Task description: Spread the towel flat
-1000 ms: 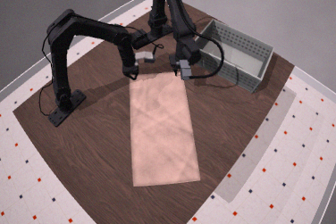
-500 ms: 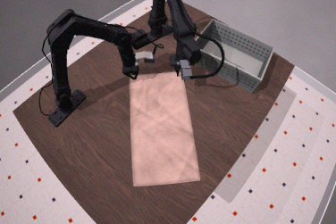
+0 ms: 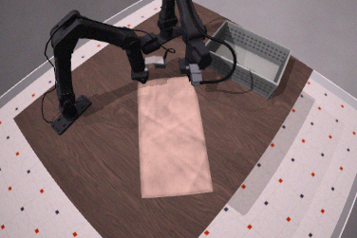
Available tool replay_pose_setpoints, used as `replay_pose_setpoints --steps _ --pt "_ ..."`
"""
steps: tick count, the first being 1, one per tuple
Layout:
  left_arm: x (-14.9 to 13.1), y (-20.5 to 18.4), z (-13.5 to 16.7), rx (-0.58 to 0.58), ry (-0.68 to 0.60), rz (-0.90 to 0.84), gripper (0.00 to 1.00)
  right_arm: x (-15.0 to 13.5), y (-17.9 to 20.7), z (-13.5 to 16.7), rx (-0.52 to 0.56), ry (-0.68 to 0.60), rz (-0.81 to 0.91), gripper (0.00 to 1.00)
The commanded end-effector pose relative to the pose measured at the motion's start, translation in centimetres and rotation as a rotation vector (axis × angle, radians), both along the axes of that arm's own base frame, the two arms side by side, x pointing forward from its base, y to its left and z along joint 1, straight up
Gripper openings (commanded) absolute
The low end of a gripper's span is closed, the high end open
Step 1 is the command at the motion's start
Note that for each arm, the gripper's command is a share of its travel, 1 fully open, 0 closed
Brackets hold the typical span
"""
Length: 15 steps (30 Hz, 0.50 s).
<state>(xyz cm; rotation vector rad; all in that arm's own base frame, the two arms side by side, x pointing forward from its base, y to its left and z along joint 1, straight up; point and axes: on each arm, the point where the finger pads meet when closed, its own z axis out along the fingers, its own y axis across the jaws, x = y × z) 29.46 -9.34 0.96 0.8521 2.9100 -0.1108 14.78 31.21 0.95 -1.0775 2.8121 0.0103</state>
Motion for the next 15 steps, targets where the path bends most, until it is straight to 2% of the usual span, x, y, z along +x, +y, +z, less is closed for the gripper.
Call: replay_pose_setpoints --steps 1,2,9,10,12,13,15 --pt "-0.1 -0.7 -0.4 -0.018 -0.012 -0.003 0.0 0.8 -0.4 -1.1 -0.007 -0.014 -0.006 0.0" --pt "1.8 0.2 0.6 -0.013 -0.052 0.004 0.0 0.3 1.8 0.2 0.04 -0.022 0.0 0.0" --pt "0.9 0.6 0.6 0.002 -0.05 0.005 0.0 0.1 0.8 -0.6 0.022 0.003 -0.008 0.0" --pt "1.5 0.9 2.5 0.004 -0.061 0.005 0.0 0.4 2.4 0.3 0.053 -0.004 -0.005 0.0" --pt "1.5 0.9 2.5 0.004 -0.061 0.005 0.0 0.4 2.4 0.3 0.052 -0.004 -0.004 0.0" --pt "1.5 1.0 4.5 0.008 -0.064 0.005 0.0 0.8 2.3 3.6 0.065 -0.006 -0.007 0.0" --pt "1.4 1.0 4.5 0.008 -0.064 0.005 0.0 0.8 2.3 3.6 0.065 -0.006 -0.007 0.0"
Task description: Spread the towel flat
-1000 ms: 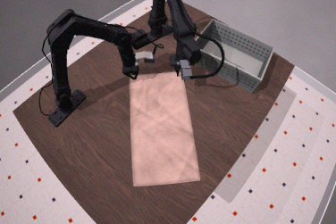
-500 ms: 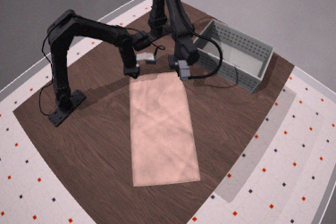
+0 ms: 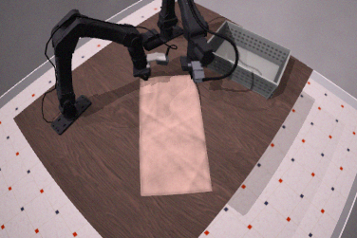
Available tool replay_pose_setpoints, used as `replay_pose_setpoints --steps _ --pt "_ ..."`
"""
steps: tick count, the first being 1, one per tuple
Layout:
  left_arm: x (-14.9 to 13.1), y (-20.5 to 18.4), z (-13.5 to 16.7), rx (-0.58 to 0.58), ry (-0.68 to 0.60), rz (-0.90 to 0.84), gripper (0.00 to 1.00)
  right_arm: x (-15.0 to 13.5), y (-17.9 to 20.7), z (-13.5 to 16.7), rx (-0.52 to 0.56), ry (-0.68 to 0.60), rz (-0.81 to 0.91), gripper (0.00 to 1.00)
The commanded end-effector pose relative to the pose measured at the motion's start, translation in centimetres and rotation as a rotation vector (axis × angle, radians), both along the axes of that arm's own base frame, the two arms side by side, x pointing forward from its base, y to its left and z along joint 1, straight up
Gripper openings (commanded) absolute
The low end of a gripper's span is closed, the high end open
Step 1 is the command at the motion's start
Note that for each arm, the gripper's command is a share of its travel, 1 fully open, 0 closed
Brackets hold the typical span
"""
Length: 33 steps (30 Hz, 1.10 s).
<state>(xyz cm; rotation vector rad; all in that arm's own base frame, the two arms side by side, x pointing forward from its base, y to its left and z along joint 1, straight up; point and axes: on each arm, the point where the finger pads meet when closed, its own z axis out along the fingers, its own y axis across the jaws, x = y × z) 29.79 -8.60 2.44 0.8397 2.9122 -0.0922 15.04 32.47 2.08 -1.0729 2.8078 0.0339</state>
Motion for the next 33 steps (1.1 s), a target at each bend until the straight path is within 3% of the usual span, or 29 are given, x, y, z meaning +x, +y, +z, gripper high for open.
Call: replay_pose_setpoints --steps 1,6,21,22,26,27,33 --pt "1.1 0.1 3.0 -0.007 -0.058 -0.009 0.0 0.5 1.0 2.5 0.048 -0.006 -0.006 0.0" --pt "1.0 -0.1 3.0 -0.013 -0.056 -0.012 0.0 -0.1 -0.3 0.7 -0.01 0.018 -0.006 0.0" --pt "1.2 -0.2 3.0 -0.016 -0.066 -0.012 0.0 0.2 0.6 1.4 0.02 -0.004 -0.001 0.0" --pt "0.2 0.2 1.5 -0.01 -0.041 -0.009 0.0 0.8 1.0 3.0 0.043 -0.01 -0.002 0.0" --pt "0.4 0.0 1.5 -0.006 -0.032 -0.007 0.0 0.7 1.1 3.0 0.043 -0.01 -0.002 0.0" --pt "1.2 0.1 3.1 -0.018 -0.063 -0.002 0.0 1.1 0.9 3.6 0.051 -0.014 0.002 0.0" --pt "1.7 0.3 4.9 -0.027 -0.078 0.009 0.0 2.0 0.4 5.4 0.066 -0.025 0.016 0.0"
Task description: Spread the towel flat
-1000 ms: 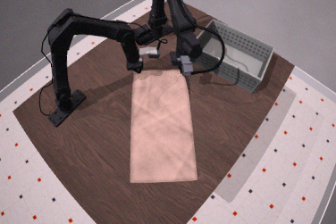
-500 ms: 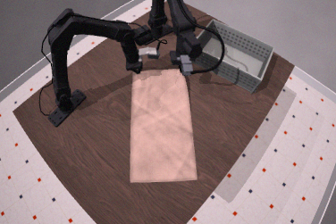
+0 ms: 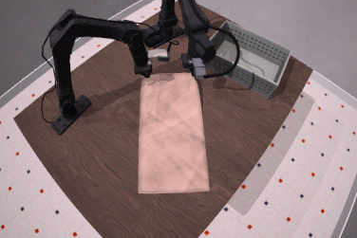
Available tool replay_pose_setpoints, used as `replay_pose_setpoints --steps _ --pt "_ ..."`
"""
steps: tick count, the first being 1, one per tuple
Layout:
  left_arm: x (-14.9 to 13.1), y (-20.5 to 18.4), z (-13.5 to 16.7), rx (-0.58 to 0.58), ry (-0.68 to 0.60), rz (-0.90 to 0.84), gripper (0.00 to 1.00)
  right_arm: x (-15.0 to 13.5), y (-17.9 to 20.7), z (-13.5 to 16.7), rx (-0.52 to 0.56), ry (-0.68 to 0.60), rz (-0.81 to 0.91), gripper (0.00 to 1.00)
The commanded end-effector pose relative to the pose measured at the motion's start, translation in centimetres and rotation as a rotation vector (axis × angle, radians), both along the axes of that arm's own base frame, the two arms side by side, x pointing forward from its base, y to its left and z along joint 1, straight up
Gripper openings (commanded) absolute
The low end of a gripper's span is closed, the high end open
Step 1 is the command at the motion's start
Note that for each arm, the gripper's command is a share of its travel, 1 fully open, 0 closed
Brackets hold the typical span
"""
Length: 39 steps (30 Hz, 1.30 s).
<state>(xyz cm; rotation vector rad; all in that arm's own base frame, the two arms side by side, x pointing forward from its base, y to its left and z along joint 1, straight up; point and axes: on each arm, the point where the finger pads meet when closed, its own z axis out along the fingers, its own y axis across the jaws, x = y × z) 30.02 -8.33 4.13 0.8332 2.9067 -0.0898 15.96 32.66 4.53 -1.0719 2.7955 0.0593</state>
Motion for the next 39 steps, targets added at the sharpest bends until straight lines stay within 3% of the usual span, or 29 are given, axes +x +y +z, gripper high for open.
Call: replay_pose_setpoints --steps 1,5,6,10,11,13,14,16,17,19,20,27,28,30,31,33,34,36,37,39 --pt "1.5 0.1 3.2 -0.025 -0.071 0.006 0.0 1.1 0.2 2.9 0.045 -0.023 0.012 0.0" --pt "1.8 0.2 4.5 -0.029 -0.083 0.016 0.0 1.8 -0.2 4.2 0.056 -0.03 0.021 0.0" --pt "2.3 0.4 6.0 -0.036 -0.097 0.031 0.0 2.6 -0.6 5.7 0.068 -0.038 0.03 0.0" --pt "2.3 0.4 6.0 -0.035 -0.097 0.032 0.0 2.6 -0.6 5.7 0.068 -0.038 0.03 0.0" --pt "2.8 0.6 7.7 -0.043 -0.112 0.053 0.0 3.5 -1.1 7.4 0.081 -0.05 0.037 0.0" --pt "2.8 0.6 7.7 -0.041 -0.113 0.053 0.0 3.5 -1.1 7.4 0.081 -0.05 0.037 0.0" --pt "3.3 0.8 9.5 -0.049 -0.13 0.068 0.0 4.6 -1.7 9.2 0.094 -0.064 0.043 0.0" --pt "3.3 0.9 9.5 -0.046 -0.131 0.068 0.0 4.6 -1.7 9.2 0.094 -0.064 0.043 0.0" --pt "3.8 1.0 11.6 -0.055 -0.15 0.084 0.0 5.7 -2.3 11.2 0.108 -0.08 0.047 0.0" --pt "3.9 1.1 11.6 -0.053 -0.15 0.085 0.0 5.7 -2.3 11.2 0.108 -0.08 0.047 0.0" --pt "4.5 1.3 13.4 -0.06 -0.162 0.103 0.0 6.9 -2.9 13.4 0.123 -0.097 0.048 0.0" --pt "5.3 1.5 14.7 -0.058 -0.157 0.124 0.0 8.3 -3.3 14.3 0.11 -0.092 0.046 0.0" --pt "6.0 1.7 17.0 -0.064 -0.18 0.146 0.0 9.6 -3.8 16.6 0.125 -0.11 0.041 0.0" --pt "6.0 1.7 17.0 -0.064 -0.18 0.146 0.0 9.7 -3.8 16.6 0.125 -0.11 0.041 0.0" --pt "6.8 2.0 19.3 -0.068 -0.204 0.17 0.0 11.1 -4.4 18.9 0.14 -0.129 0.032 0.0" --pt "6.8 2.0 19.3 -0.068 -0.204 0.17 0.0 11.1 -4.4 18.9 0.14 -0.129 0.032 0.0" --pt "7.5 2.2 21.7 -0.07 -0.229 0.195 0.0 12.5 -5.0 21.3 0.155 -0.149 0.02 0.0" --pt "7.5 2.2 21.7 -0.07 -0.229 0.195 0.0 12.5 -5.0 21.3 0.155 -0.149 0.02 0.0" --pt "8.2 2.5 24.1 -0.072 -0.254 0.22 0.0 13.9 -5.5 23.7 0.169 -0.169 0.005 0.0" --pt "8.2 2.5 24.1 -0.073 -0.253 0.22 0.0 13.9 -5.5 23.7 0.169 -0.169 0.005 0.0"
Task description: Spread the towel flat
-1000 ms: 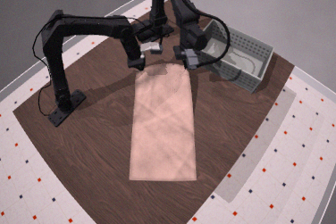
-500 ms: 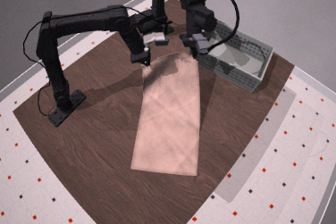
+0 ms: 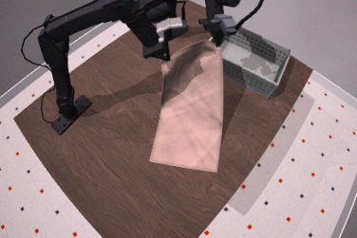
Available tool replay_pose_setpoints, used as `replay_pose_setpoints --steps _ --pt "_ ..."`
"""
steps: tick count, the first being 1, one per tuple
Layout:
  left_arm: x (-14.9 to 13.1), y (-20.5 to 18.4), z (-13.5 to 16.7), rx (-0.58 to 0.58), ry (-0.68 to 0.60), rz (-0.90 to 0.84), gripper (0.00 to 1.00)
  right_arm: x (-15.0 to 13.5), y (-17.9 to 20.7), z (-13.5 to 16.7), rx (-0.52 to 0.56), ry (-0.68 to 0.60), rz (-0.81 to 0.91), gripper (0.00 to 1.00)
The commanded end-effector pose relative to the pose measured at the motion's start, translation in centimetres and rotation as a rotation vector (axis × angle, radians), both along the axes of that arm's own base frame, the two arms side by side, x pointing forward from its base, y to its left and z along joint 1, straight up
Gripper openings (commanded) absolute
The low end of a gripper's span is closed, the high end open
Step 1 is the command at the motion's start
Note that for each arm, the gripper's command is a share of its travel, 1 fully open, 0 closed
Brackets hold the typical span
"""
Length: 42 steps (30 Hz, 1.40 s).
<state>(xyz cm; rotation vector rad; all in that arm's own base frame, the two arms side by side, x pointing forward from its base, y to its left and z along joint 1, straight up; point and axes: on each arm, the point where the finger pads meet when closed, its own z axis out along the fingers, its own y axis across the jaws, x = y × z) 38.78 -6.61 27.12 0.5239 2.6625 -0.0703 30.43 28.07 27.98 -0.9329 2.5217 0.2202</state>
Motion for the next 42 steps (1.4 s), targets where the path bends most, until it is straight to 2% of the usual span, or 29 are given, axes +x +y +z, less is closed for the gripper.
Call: replay_pose_setpoints --steps 1,5,6,8,9,11,12,13,14,15,16,17,18,19,22,23,25,26,28,29,30,32,33,35,36,42 --pt "0.2 0.9 3.5 -0.014 -0.009 0.066 0.0 1.1 -1.3 2.7 -0.009 0.007 0.008 0.0" --pt "0.2 0.8 3.5 -0.014 -0.009 0.066 0.0 1.1 -1.3 2.7 -0.009 0.008 0.008 0.0" --pt "0.8 0.9 5.8 -0.043 -0.082 0.085 0.0 2.6 -1.8 5.1 0.043 -0.058 -0.012 0.0" --pt "0.8 0.9 5.8 -0.041 -0.085 0.086 0.0 2.5 -1.9 5.0 0.041 -0.054 -0.012 0.0" --pt "1.5 0.9 8.1 -0.067 -0.162 0.104 0.0 3.9 -2.4 7.3 0.092 -0.121 -0.031 0.0" --pt "1.1 1.1 8.7 -0.067 -0.188 0.108 0.0 3.8 -2.4 7.2 0.093 -0.122 -0.034 0.0" --pt "2.7 1.1 10.7 -0.091 -0.275 0.126 0.0 5.2 -2.9 9.4 0.141 -0.188 -0.052 0.0" --pt "1.8 1.2 12.1 -0.097 -0.323 0.129 0.0 5.5 -2.7 10.0 0.167 -0.224 -0.056 0.0" --pt "1.8 1.2 12.1 -0.097 -0.324 0.13 0.0 5.4 -2.8 10.3 0.171 -0.228 -0.056 0.0" --pt "2.3 1.3 14.3 -0.119 -0.402 0.146 0.0 6.9 -3.1 12.0 0.212 -0.287 -0.074 0.0" --pt "2.3 1.3 14.3 -0.123 -0.417 0.149 0.0 6.0 -3.6 13.6 0.243 -0.331 -0.078 0.0" --pt "2.3 1.3 14.3 -0.123 -0.417 0.149 0.0 6.0 -3.6 13.6 0.243 -0.331 -0.078 0.0" --pt "2.8 1.4 16.4 -0.146 -0.496 0.163 0.0 7.2 -4.0 15.6 0.289 -0.399 -0.095 0.0" --pt "3.0 1.4 14.9 -0.142 -0.47 0.167 0.0 7.4 -3.9 14.1 0.282 -0.377 -0.107 0.0" --pt "3.0 1.4 14.9 -0.142 -0.47 0.167 0.0 7.4 -4.0 14.1 0.279 -0.379 -0.111 0.0" --pt "3.5 1.4 16.7 -0.164 -0.55 0.181 0.0 8.5 -4.2 16.0 0.328 -0.445 -0.123 0.0" --pt "3.5 1.4 16.7 -0.168 -0.563 0.183 0.0 8.7 -4.5 16.0 0.333 -0.47 -0.142 0.0" --pt "3.9 1.2 18.4 -0.192 -0.643 0.189 0.0 9.6 -4.7 17.7 0.382 -0.536 -0.153 0.0" --pt "3.9 1.1 18.4 -0.195 -0.652 0.189 0.0 9.7 -4.8 17.6 0.39 -0.555 -0.161 0.0" --pt "4.0 0.6 21.1 -0.218 -0.721 0.19 0.0 10.6 -5.1 19.1 0.417 -0.599 -0.179 0.0" --pt "3.8 0.7 21.5 -0.22 -0.732 0.191 0.0 10.6 -5.1 19.1 0.417 -0.599 -0.179 0.0" --pt "3.9 1.1 21.5 -0.217 -0.733 0.199 0.0 10.6 -5.1 19.1 0.417 -0.599 -0.179 0.0" --pt "5.5 0.5 21.3 -0.222 -0.728 0.204 0.0 12.1 -4.9 20.5 0.442 -0.639 -0.194 0.0" --pt "5.5 0.7 21.3 -0.22 -0.729 0.209 0.0 12.1 -4.9 20.5 0.442 -0.639 -0.194 0.0" --pt "5.7 0.5 22.3 -0.23 -0.753 0.213 0.0 12.7 -5.1 21.5 0.459 -0.668 -0.206 0.0" --pt "5.8 0.7 22.4 -0.228 -0.748 0.226 0.0 13.2 -5.2 22.2 0.472 -0.69 -0.216 0.0"
